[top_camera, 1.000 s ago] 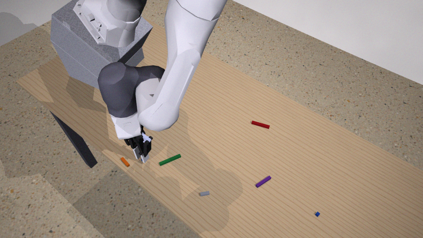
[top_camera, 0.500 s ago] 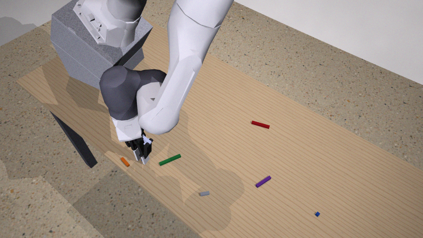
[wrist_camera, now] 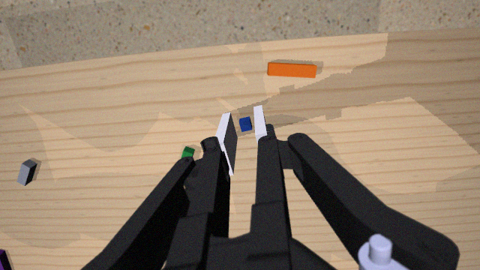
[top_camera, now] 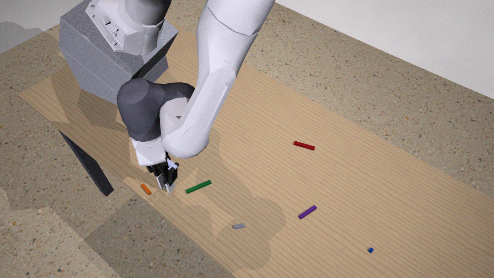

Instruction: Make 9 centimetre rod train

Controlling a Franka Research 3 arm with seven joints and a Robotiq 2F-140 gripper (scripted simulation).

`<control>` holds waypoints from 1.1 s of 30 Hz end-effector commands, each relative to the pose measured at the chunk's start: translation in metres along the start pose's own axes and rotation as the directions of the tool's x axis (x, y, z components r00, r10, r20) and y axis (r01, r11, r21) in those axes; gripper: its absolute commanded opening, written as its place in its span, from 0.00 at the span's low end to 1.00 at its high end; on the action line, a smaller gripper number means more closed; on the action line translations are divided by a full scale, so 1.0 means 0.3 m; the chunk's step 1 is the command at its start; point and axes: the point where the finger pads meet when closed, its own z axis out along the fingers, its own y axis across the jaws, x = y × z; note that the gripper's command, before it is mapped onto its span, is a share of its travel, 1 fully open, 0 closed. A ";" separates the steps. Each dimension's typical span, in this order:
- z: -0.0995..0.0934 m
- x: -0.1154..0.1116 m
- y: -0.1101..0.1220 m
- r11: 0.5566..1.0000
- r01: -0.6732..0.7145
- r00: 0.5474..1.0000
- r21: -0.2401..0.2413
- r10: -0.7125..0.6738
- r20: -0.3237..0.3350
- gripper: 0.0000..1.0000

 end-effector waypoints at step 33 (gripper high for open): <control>0.003 -0.002 -0.005 1.000 0.010 1.000 0.003 -0.010 0.001 0.12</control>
